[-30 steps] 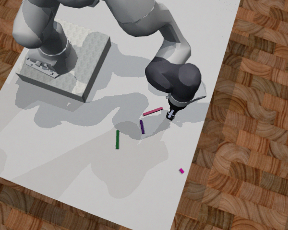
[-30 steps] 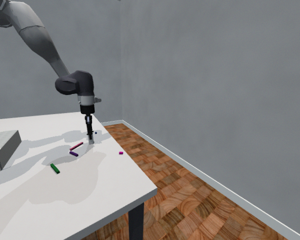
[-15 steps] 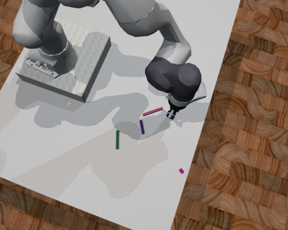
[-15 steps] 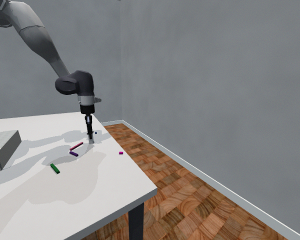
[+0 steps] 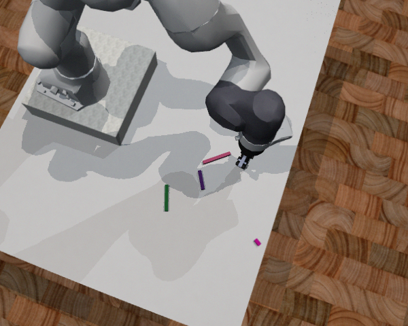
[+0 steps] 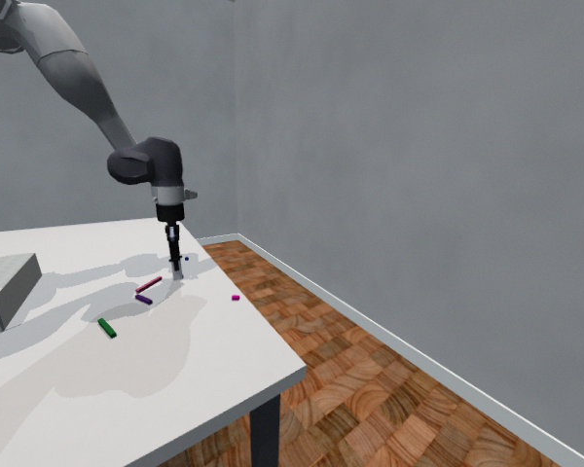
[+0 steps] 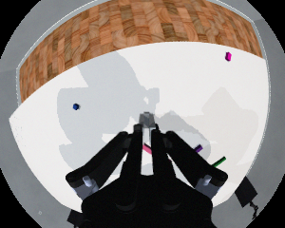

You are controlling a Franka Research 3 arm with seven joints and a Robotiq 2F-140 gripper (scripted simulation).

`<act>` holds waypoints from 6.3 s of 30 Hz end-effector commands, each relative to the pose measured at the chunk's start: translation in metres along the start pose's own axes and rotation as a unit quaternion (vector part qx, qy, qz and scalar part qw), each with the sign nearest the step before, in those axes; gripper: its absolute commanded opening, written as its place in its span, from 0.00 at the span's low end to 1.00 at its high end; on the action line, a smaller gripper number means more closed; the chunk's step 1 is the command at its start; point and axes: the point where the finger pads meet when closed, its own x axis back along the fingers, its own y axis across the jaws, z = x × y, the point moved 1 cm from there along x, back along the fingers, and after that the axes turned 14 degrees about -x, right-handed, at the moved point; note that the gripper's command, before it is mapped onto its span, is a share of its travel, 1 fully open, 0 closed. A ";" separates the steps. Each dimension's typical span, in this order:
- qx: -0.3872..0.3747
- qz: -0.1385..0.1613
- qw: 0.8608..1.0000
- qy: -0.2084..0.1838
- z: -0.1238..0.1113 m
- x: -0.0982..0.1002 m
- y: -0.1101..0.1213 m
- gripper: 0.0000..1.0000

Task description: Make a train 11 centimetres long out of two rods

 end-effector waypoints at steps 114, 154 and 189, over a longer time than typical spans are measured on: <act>0.451 0.000 0.892 0.002 0.034 0.101 0.090 0.12; 0.452 0.000 0.892 0.002 0.036 0.013 0.090 0.12; 0.452 0.000 0.892 0.002 0.036 0.013 0.090 0.12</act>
